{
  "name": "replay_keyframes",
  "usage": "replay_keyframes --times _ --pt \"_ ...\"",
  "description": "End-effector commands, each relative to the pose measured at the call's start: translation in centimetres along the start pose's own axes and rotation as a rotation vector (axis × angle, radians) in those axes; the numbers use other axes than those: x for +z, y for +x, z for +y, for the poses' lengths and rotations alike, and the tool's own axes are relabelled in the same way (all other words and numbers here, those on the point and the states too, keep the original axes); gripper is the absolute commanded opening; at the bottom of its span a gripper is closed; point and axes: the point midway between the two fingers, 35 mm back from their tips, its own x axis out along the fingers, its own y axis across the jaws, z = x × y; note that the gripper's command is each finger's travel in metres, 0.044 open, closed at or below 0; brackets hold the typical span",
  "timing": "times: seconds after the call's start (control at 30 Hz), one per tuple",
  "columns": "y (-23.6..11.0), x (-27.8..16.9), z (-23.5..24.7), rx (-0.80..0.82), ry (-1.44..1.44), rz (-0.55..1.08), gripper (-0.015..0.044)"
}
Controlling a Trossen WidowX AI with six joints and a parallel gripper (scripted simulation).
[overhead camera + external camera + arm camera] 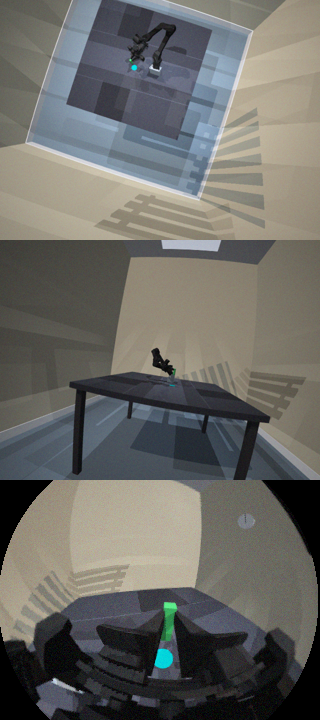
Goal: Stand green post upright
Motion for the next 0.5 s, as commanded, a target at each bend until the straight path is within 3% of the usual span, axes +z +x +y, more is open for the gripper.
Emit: replay_keyframes --times 0.0,0.47 --pt "-0.08 0.13 -0.01 -0.006 -0.01 -0.009 0.0023" --pt "0.03 -0.71 -0.17 -0.004 -0.01 -0.005 0.0023"
